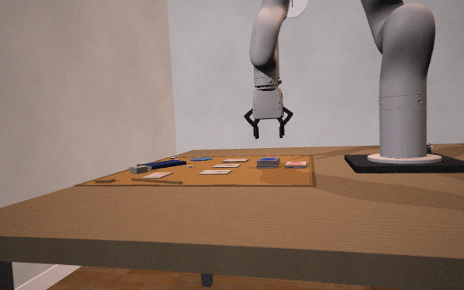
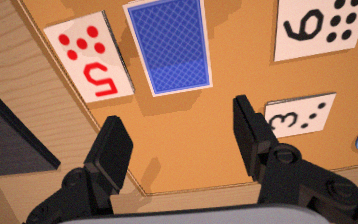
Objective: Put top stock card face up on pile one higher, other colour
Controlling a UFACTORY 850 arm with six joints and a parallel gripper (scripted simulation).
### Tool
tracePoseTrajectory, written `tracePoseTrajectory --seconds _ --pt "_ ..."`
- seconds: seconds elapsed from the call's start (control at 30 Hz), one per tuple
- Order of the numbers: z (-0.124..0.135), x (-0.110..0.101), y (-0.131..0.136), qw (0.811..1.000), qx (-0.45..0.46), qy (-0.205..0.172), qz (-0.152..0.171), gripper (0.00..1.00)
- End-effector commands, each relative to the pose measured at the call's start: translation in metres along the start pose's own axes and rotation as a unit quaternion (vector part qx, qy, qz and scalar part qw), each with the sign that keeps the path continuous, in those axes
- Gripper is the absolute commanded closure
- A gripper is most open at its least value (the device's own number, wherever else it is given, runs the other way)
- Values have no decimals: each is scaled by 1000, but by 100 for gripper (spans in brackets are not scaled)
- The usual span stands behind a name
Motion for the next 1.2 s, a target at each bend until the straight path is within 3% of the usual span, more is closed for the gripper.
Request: tracePoseTrajectory --seconds 0.0,1.17 --pt "0 0 1 1000 0 0 1 14" --pt "-1 50 1 1000 0 -1 0 14"
Point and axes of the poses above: the point where the finger pads meet when closed, its own x axis out along the fingers, its own y axis across the jaws, z = x × y, the point moved 6 cm from there along -x, back along the fingers, and after that the axes turned 8 degrees about -x, right-handed, at the moved point
